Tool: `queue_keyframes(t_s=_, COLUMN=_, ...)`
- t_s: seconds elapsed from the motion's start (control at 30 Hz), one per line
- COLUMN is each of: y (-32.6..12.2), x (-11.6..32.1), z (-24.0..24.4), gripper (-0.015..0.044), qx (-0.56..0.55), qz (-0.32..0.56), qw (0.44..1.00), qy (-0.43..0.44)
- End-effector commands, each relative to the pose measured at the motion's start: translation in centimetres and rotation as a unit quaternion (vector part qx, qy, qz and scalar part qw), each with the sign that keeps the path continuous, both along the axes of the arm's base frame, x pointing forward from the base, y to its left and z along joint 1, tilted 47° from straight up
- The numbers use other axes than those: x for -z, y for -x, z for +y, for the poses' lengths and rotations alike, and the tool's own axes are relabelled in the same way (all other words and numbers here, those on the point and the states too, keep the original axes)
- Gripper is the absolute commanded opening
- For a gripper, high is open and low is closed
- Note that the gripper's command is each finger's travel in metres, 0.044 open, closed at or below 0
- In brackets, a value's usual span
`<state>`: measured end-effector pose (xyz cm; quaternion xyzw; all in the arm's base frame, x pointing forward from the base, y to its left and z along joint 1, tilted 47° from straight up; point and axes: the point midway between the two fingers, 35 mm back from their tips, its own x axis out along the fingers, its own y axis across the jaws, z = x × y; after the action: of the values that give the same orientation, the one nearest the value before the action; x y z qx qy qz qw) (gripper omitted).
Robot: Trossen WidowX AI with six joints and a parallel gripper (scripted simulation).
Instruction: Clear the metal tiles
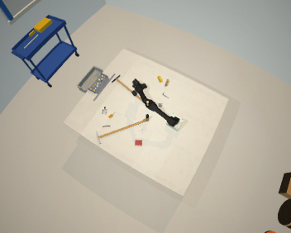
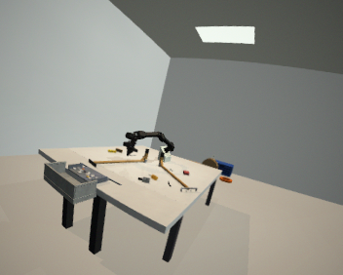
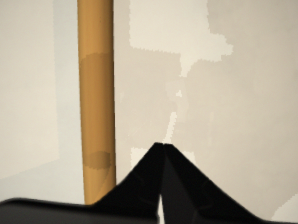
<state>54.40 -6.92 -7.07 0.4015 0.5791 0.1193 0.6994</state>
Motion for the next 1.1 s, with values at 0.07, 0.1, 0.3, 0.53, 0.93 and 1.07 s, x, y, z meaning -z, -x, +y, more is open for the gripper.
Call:
queue_keyframes(t_s=0.07, y=0.5, x=2.8, z=-0.2, gripper=0.0000, qx=-0.001, qz=0.007, qw=1.000, qy=-0.004)
queue_keyframes(t_s=0.1, y=0.5, x=2.8, z=-0.2, gripper=0.0000, qx=-0.001, qz=0.007, qw=1.000, qy=-0.004)
queue_keyframes(t_s=0.3, y=0.5, x=3.4, z=0.4, gripper=0.0000, qx=-0.012, qz=0.001, qw=1.000, qy=-0.005)
queue_keyframes(t_s=0.53, y=0.6, x=4.5, z=1.7, gripper=0.0000, qx=-0.037, qz=-0.012, qw=0.999, qy=-0.007)
queue_keyframes(t_s=0.93, y=0.5, x=4.6, z=2.4, gripper=0.0000, qx=-0.045, qz=-0.016, qw=0.999, qy=-0.008)
queue_keyframes(t_s=1.07, y=0.4, x=4.4, z=2.7, gripper=0.0000, qx=-0.045, qz=-0.016, qw=0.999, qy=-0.008)
